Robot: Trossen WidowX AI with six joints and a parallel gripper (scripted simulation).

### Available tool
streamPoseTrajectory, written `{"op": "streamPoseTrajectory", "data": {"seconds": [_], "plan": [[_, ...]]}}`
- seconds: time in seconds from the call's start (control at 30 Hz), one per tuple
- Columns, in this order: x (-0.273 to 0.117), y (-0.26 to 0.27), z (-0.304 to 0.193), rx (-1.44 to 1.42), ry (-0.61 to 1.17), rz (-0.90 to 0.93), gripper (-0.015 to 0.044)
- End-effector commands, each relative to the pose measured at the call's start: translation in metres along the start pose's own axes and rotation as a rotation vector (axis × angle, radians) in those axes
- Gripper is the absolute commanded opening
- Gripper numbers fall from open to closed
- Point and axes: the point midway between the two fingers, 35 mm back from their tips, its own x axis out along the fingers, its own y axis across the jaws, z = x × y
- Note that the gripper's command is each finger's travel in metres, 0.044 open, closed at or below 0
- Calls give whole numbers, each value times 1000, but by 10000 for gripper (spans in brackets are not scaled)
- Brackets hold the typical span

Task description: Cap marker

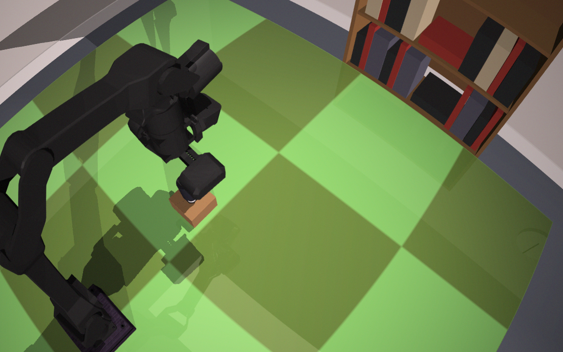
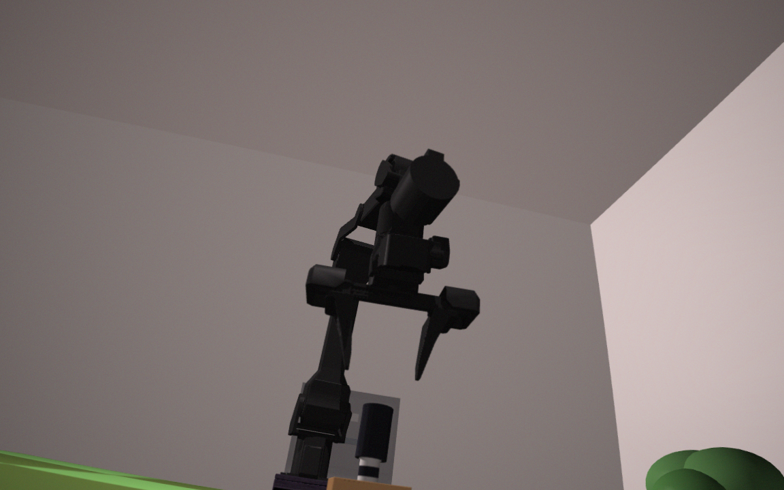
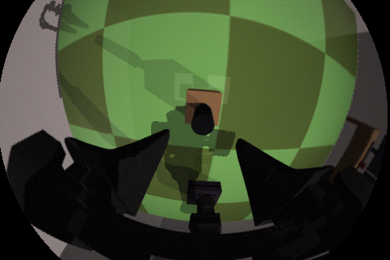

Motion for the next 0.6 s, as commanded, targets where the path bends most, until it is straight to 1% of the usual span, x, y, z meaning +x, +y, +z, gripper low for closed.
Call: {"op": "streamPoseTrajectory", "data": {"seconds": [0.0,0.33,0.57], "plan": [[3,0,-1,-55,1,-2,256],[3,0,-1,-55,1,-2,0],[3,0,-1,-55,1,-2,0]]}}
